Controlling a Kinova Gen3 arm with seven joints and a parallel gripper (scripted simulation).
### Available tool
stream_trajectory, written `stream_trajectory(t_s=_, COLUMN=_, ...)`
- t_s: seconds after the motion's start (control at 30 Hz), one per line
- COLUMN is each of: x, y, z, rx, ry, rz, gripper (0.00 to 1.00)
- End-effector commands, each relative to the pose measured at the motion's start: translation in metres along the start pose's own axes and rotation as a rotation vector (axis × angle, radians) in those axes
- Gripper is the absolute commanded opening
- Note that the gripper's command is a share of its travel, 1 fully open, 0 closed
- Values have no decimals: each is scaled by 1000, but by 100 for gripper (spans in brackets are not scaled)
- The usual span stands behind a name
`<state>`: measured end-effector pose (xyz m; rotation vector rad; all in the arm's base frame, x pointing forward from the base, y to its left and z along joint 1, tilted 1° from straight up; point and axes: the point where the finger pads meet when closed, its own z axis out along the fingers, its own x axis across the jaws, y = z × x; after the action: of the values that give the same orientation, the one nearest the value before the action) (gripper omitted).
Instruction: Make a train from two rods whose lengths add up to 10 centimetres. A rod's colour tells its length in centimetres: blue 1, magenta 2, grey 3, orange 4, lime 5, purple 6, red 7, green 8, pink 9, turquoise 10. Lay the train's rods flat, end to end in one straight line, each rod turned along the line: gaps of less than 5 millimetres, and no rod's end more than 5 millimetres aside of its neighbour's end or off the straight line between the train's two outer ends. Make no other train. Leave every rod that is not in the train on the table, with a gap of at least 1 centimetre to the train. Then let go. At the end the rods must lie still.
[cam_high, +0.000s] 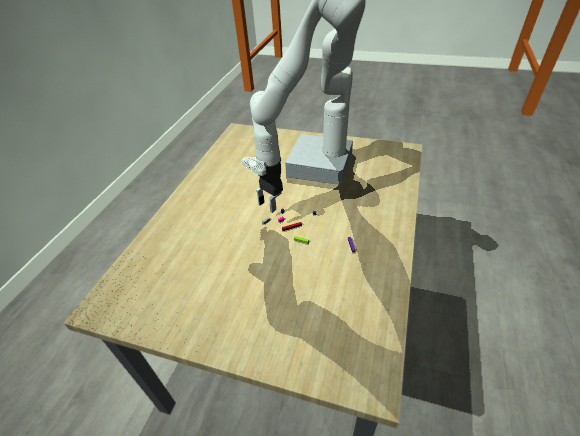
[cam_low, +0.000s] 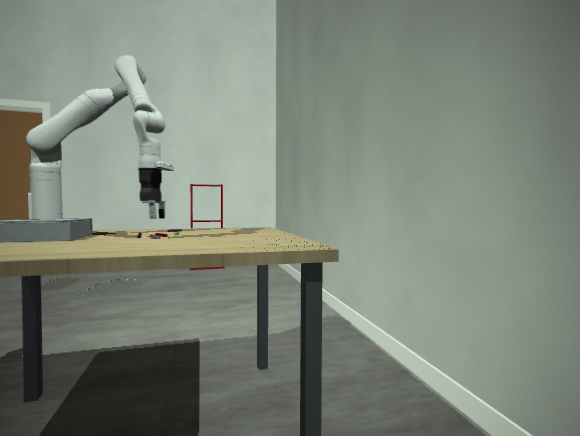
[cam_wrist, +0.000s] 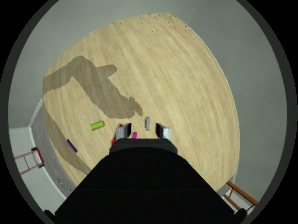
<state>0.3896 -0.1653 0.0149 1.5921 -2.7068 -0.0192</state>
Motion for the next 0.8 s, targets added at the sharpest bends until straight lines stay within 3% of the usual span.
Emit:
stream_trajectory(t_s=0.0, x=11, y=-4, z=2, rx=-6, ry=-8, rz=35, gripper=100)
stream_trajectory(t_s=0.07, x=11, y=-4, z=2, rx=-6, ry=-8, rz=35, gripper=100)
stream_trajectory(t_s=0.1, x=11, y=-3, z=2, rx=-8, ry=-7, rz=36, gripper=54)
stream_trajectory(t_s=0.77, x=11, y=-2, z=2, rx=-9, ry=-7, rz=37, gripper=54)
